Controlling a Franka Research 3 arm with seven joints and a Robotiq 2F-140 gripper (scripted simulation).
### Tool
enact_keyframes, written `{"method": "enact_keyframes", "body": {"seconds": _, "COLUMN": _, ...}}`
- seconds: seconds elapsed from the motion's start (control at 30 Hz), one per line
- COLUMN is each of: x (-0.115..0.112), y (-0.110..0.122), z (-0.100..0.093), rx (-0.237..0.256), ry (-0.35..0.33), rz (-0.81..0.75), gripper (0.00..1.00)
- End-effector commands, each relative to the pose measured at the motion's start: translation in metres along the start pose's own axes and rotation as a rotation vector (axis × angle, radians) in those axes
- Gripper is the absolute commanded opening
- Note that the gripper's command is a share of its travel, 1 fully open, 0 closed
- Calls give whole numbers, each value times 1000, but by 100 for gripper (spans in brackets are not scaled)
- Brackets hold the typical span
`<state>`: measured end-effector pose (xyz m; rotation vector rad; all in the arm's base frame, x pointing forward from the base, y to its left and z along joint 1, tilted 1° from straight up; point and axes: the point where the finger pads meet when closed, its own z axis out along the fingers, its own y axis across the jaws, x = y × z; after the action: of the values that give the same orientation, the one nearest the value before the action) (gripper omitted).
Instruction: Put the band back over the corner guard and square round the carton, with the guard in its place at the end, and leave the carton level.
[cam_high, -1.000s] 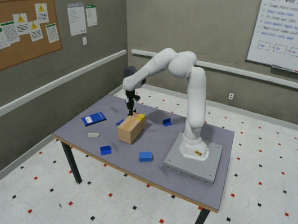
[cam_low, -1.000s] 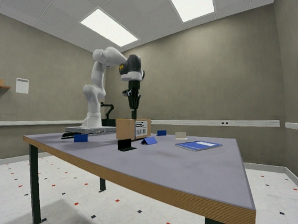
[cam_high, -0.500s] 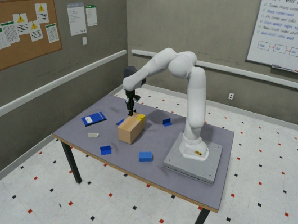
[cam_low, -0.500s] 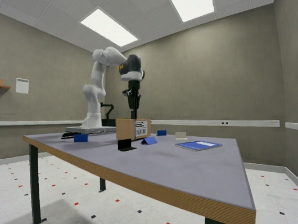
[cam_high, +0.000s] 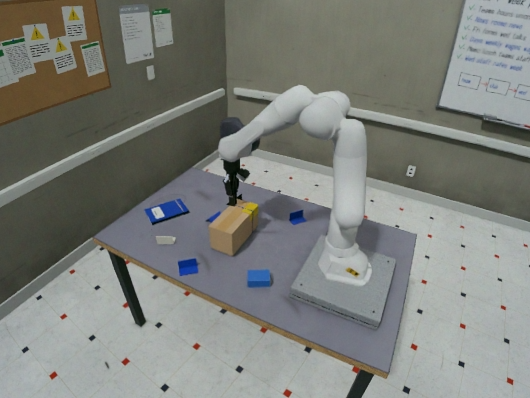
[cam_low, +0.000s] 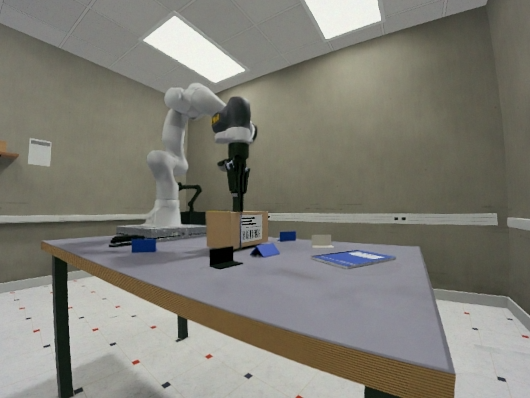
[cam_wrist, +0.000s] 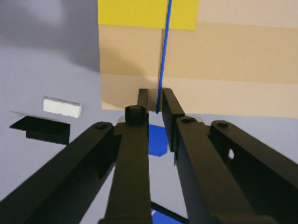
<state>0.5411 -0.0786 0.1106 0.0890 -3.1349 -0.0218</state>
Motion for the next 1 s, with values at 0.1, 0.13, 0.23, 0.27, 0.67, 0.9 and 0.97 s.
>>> {"method": "enact_keyframes", "body": {"seconds": 0.1, "x": 0, "y": -1, "z": -1, "rx": -1, "ry": 1, "rz": -4, "gripper": 18}}
{"method": "enact_keyframes", "body": {"seconds": 0.13, "x": 0, "y": -1, "z": -1, "rx": -1, "ry": 1, "rz": -4, "gripper": 18}}
{"method": "enact_keyframes", "body": {"seconds": 0.23, "x": 0, "y": -1, "z": -1, "rx": -1, "ry": 1, "rz": -4, "gripper": 18}}
{"method": "enact_keyframes", "body": {"seconds": 0.27, "x": 0, "y": -1, "z": -1, "rx": -1, "ry": 1, "rz": -4, "gripper": 18}}
{"method": "enact_keyframes", "body": {"seconds": 0.67, "x": 0, "y": -1, "z": -2, "rx": -1, "ry": 1, "rz": -4, "gripper": 18}}
{"method": "enact_keyframes", "body": {"seconds": 0.9, "x": 0, "y": -1, "z": -6, "rx": -1, "ry": 1, "rz": -4, "gripper": 18}}
{"method": "enact_keyframes", "body": {"seconds": 0.97, "x": 0, "y": -1, "z": -8, "rx": -1, "ry": 1, "rz": -4, "gripper": 18}}
